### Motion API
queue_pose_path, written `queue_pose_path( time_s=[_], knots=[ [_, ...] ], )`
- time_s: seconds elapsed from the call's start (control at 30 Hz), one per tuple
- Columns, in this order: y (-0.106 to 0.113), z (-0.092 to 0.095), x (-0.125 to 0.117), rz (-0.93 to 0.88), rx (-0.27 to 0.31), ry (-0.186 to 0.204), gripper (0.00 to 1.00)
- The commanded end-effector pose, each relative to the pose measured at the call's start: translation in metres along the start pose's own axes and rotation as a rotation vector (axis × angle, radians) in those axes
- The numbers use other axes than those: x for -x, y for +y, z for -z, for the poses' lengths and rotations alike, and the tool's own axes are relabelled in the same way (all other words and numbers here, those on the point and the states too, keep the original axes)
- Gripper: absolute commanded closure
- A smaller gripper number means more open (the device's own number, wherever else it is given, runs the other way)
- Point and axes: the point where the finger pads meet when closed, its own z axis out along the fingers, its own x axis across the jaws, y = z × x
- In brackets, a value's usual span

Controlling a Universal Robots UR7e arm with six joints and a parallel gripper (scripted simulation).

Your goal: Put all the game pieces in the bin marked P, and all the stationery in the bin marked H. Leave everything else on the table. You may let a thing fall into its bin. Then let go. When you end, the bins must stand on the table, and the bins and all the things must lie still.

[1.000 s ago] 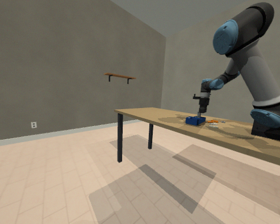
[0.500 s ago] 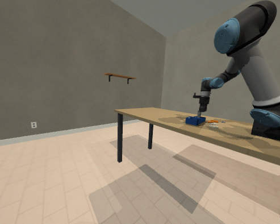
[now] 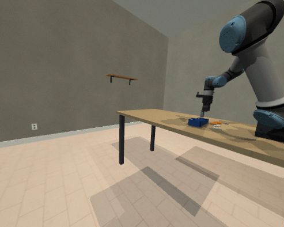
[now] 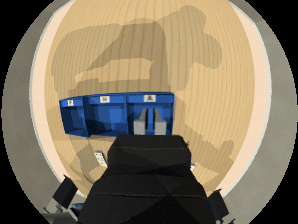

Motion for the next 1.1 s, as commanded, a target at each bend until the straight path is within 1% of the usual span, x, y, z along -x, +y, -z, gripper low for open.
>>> queue_pose_path(
  time_s=[0.0,0.17,0.5,1.0,1.07],
  knots=[
    [0.000,0.011,0.000,0.000,-0.001,0.000,0.69],
    [0.000,0.031,0.000,0.000,-0.001,0.000,0.69],
    [0.000,0.033,0.000,0.000,-0.001,0.000,0.69],
    [0.001,0.033,0.075,0.000,-0.001,0.000,0.69],
    [0.001,0.033,0.075,0.000,-0.001,0.000,0.69]
  ],
)
